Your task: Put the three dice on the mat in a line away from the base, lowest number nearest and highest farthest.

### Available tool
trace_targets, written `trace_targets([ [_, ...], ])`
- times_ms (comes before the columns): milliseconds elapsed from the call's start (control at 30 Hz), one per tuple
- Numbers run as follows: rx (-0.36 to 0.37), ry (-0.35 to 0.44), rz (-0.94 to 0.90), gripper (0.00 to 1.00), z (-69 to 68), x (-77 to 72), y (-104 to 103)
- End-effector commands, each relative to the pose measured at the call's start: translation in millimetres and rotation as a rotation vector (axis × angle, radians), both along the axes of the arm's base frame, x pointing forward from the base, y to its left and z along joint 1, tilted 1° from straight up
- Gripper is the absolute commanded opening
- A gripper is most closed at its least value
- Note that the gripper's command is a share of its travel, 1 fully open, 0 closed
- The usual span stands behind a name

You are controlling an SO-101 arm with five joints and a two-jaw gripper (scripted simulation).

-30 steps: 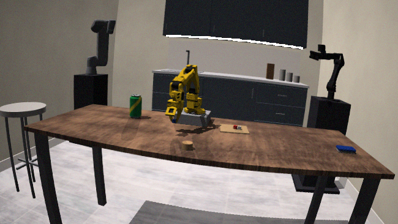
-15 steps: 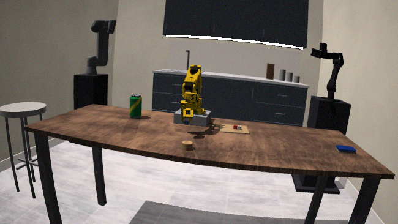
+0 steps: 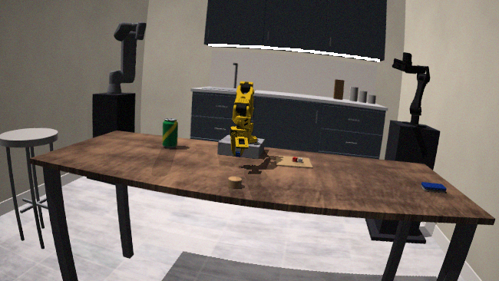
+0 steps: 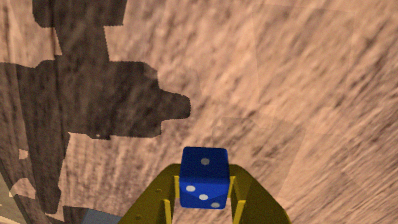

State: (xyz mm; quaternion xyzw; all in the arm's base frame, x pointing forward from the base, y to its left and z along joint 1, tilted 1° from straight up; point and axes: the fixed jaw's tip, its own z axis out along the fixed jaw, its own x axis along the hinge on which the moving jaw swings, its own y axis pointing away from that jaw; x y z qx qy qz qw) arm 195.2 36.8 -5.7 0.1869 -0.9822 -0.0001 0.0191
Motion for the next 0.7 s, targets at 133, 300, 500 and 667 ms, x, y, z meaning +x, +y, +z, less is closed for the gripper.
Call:
trace_targets([
  [133,0.005,-0.015,0.179,0.0,2.4,-9.7,33],
  [300,0.006,-0.015,0.257,0.0,2.6,-16.1,47],
  [500,0.007,-0.017,0.368,0.0,2.9,-27.0,66],
  [667,0.008,-0.017,0.392,0.0,3.0,-29.7,70],
])
